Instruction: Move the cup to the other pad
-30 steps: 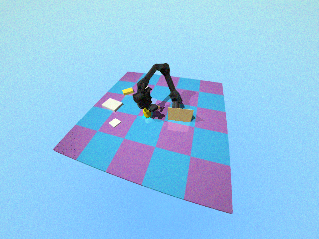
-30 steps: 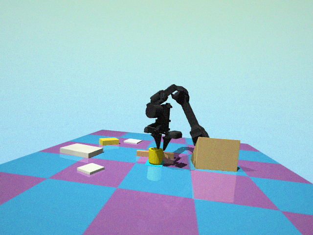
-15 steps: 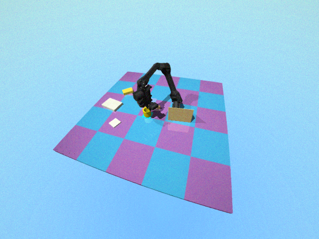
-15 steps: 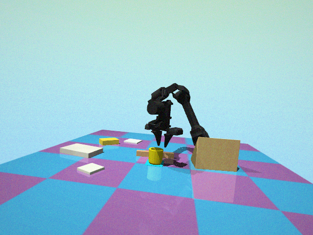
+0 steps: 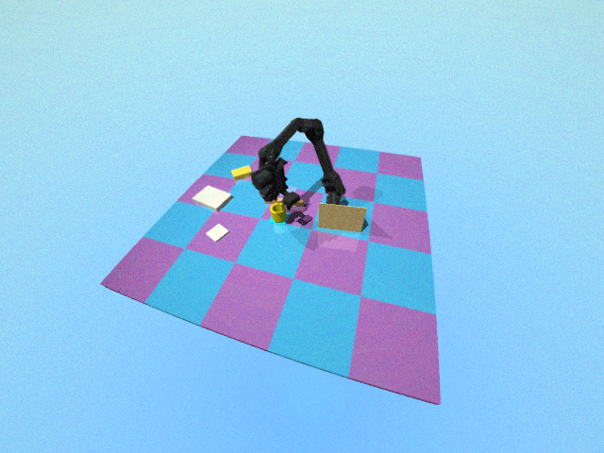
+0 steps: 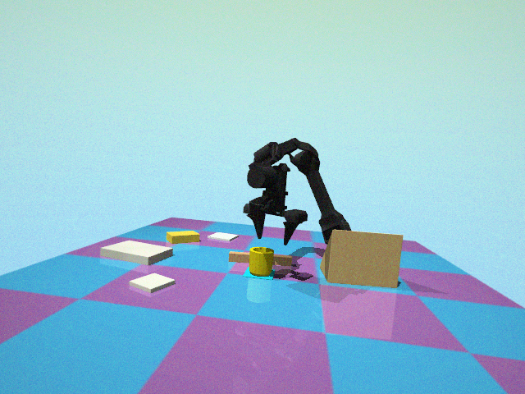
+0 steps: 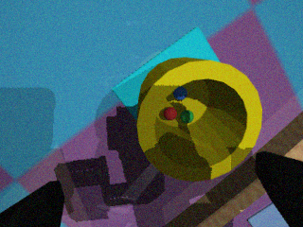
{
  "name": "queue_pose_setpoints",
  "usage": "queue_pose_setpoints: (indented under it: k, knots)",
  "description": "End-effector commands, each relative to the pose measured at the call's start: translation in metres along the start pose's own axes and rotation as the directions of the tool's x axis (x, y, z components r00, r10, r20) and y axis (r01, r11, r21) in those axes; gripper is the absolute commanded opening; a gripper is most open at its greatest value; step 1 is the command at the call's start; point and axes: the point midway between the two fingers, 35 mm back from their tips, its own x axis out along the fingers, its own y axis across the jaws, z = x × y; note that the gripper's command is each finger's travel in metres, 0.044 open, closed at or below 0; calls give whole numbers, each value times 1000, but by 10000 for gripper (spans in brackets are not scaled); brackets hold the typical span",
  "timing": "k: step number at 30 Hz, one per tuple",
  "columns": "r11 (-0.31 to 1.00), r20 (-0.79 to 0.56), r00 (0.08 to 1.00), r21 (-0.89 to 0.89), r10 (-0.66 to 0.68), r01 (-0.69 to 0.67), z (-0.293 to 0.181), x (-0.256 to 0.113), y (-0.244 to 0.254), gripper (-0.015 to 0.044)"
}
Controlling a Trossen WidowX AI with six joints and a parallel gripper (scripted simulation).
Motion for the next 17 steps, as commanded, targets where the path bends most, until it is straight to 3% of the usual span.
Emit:
queue_pose_setpoints:
  k: [1,11,17]
  knots:
    - [1000,13,1000,7,1,-2,2,-16,0,440]
    - [1000,17,1000,11,3,-3,-1,-50,0,440]
    - [1000,12,1000,4,-1,0,-2,-48,0,440]
